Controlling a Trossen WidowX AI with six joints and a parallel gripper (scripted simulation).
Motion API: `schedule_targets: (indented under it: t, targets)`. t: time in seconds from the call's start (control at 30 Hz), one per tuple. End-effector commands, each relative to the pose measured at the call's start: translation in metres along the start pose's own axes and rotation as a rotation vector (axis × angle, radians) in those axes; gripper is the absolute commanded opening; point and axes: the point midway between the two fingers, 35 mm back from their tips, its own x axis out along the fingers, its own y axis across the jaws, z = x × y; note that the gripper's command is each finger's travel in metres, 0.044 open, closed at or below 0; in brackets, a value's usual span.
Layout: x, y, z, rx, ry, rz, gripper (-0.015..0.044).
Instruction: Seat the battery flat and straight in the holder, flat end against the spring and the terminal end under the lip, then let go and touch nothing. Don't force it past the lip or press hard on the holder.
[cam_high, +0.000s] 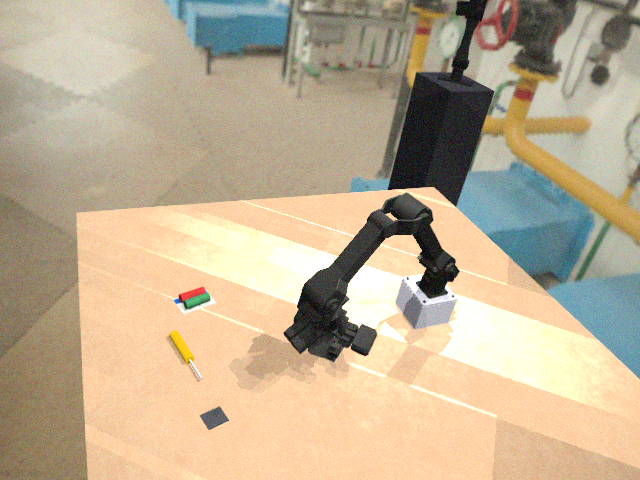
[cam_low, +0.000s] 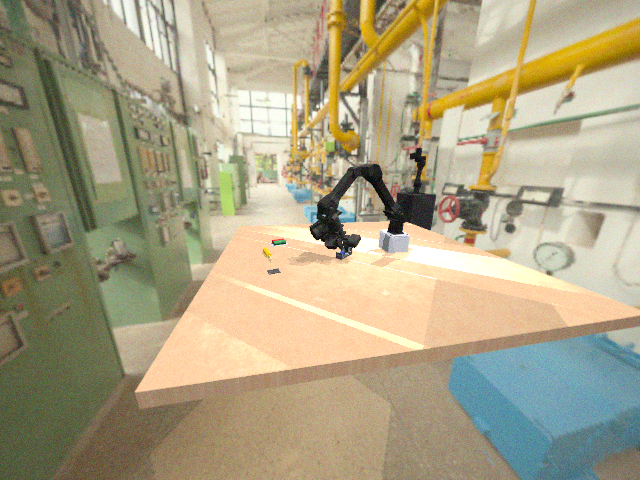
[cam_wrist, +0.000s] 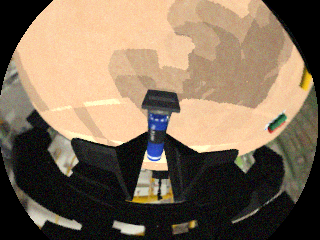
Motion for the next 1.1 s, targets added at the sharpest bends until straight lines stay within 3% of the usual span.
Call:
schedule_targets:
  t: [0.0,1.07]
  targets:
    - [-0.0037,-0.0004,0.0066,0.004,-0.019,0.002,0.0073]
    - [-0.0026,-0.001,0.0078,0.004,-0.053,0.014,0.0073]
